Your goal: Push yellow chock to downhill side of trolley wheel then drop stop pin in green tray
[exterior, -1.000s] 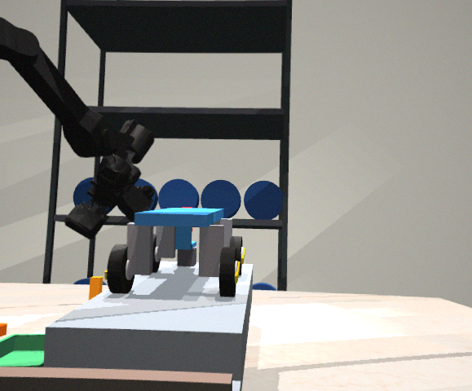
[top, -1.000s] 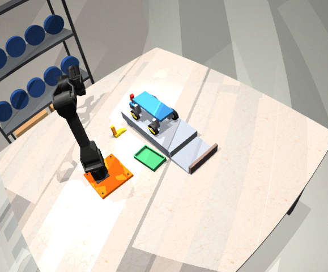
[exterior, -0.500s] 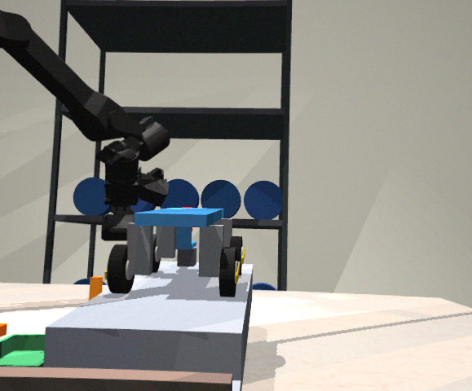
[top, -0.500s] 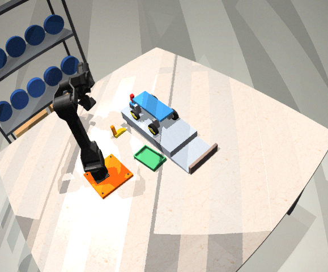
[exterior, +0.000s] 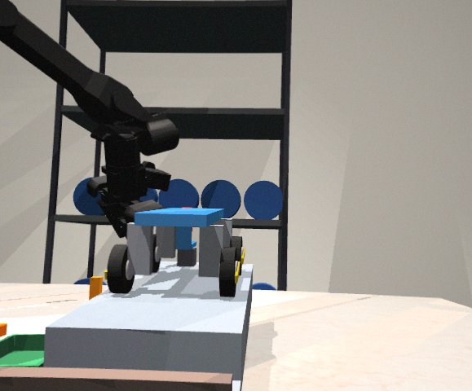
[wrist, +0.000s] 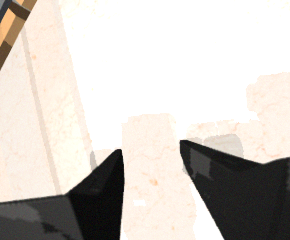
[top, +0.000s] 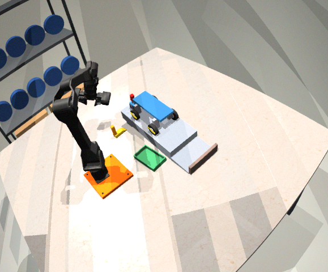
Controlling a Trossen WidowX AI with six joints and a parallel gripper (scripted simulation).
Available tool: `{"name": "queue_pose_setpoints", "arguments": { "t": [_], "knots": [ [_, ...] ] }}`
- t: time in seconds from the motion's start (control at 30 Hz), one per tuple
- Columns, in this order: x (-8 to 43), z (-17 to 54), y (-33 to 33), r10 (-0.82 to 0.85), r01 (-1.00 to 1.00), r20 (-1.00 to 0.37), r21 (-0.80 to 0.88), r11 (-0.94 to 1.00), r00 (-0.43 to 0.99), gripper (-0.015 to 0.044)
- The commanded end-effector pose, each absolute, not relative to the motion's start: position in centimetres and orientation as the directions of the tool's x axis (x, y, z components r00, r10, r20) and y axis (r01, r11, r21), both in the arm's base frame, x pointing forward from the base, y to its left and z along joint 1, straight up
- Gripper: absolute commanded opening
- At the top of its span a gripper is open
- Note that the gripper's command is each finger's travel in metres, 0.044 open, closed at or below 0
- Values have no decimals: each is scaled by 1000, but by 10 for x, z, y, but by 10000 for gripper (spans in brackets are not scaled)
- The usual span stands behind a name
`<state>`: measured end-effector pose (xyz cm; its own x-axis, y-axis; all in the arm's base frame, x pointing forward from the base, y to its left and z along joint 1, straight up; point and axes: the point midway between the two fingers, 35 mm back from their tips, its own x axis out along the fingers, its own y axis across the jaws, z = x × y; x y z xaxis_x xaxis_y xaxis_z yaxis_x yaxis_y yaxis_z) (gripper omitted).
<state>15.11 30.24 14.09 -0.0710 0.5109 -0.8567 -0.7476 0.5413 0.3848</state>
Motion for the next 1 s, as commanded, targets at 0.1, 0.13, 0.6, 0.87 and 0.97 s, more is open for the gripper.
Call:
{"name": "queue_pose_setpoints", "arguments": {
  "t": [0.1, 0.13, 0.6, 0.87, 0.97],
  "knots": [
    [166, 143, 252, 355, -917, -935, 140, 372, 2, 190],
    [167, 143, 246, 333, -932, -943, 115, 345, 7, 190],
    [168, 152, 157, 19, -989, -1000, -27, -143, 25, 190],
    [168, 152, 156, 15, -988, -1000, -27, -150, 25, 190],
    [168, 150, 157, 15, -988, -1000, -27, -150, 25, 190]
  ]
}}
